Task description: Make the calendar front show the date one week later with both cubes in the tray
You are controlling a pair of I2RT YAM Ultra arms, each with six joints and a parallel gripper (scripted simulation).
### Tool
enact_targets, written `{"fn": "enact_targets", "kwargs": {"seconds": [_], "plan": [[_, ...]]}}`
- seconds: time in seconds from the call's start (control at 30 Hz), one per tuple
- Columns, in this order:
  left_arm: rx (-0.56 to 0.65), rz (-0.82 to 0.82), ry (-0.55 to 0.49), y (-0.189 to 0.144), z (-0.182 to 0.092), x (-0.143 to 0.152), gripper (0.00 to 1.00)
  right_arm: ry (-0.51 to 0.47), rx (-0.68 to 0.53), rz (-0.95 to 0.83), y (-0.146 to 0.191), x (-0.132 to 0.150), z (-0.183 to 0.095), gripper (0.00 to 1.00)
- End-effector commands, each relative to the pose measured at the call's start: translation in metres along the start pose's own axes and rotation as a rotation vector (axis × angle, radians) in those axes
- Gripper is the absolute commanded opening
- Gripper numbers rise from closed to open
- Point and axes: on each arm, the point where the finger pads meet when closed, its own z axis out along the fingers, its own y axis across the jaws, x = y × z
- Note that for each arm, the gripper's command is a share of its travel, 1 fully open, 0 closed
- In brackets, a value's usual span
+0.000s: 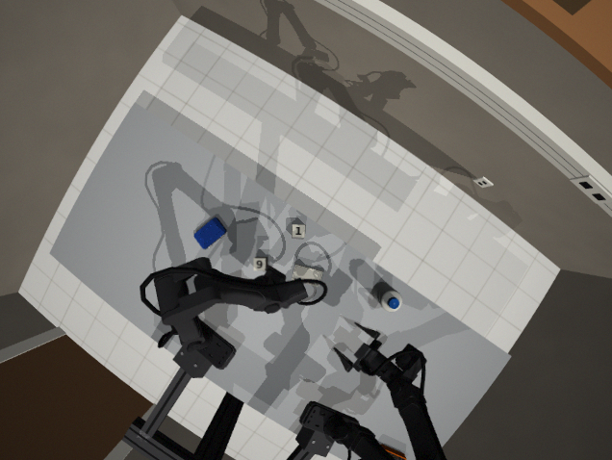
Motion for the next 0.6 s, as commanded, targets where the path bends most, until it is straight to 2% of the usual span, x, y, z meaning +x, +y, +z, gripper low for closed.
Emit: {"fn": "enact_targets", "kwargs": {"seconds": [0.0,0.2,0.4,0.57], "plan": [[-0.016,0.116,0.110,-0.002,-0.011,-0.003,0.71,-0.084,-0.050,-0.046,0.016,-0.024,0.000,1.00],[-0.039,0.181,0.126,-0.003,-0.016,-0.016,0.71,-0.093,-0.065,-0.070,0.023,-0.031,0.002,1.00],[-0.017,0.149,0.122,-0.007,-0.015,-0.015,0.71,-0.088,-0.059,-0.082,0.022,-0.033,0.003,1.00],[0.067,-0.016,0.127,-0.014,-0.012,-0.007,0.71,-0.104,-0.068,-0.075,0.018,-0.036,0.009,1.00]]}}
